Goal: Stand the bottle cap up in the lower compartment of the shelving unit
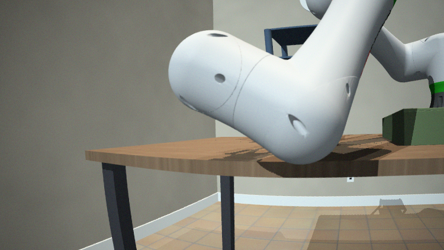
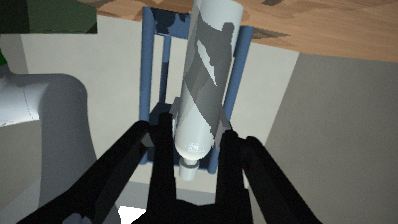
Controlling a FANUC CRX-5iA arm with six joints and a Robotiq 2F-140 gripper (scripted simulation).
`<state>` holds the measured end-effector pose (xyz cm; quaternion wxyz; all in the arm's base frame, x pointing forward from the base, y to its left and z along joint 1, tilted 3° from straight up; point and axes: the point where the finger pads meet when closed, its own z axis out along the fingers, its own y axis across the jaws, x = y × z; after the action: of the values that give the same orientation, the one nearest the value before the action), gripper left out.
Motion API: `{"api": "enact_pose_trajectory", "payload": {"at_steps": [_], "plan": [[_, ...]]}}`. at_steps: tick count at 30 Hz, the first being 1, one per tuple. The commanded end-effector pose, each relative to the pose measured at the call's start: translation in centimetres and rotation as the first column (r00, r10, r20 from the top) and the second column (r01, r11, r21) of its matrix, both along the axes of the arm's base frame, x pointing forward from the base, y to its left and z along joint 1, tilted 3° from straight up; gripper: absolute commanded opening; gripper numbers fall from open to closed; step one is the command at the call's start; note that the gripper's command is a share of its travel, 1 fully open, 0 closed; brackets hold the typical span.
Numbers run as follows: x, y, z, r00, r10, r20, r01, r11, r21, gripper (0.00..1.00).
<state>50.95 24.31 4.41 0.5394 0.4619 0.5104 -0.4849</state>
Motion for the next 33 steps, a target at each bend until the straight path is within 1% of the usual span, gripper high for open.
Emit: {"api": "enact_pose_trajectory", "payload": {"at_steps": [1,11,13,18,23,33], "plan": [[0.0,0.0,0.7,1.000,0.000,0.000,0.000,1.000,0.000,0.00],[0.0,0.2,3.6,1.000,0.000,0.000,0.000,1.000,0.000,0.00],[0.0,0.2,3.6,1.000,0.000,0.000,0.000,1.000,0.000,0.00],[0.0,0.2,4.6,1.000,0.000,0.000,0.000,1.000,0.000,0.00],[0.0,0.3,5.0,1.000,0.000,0.000,0.000,1.000,0.000,0.00],[0.0,0.3,5.0,1.000,0.000,0.000,0.000,1.000,0.000,0.00]]}}
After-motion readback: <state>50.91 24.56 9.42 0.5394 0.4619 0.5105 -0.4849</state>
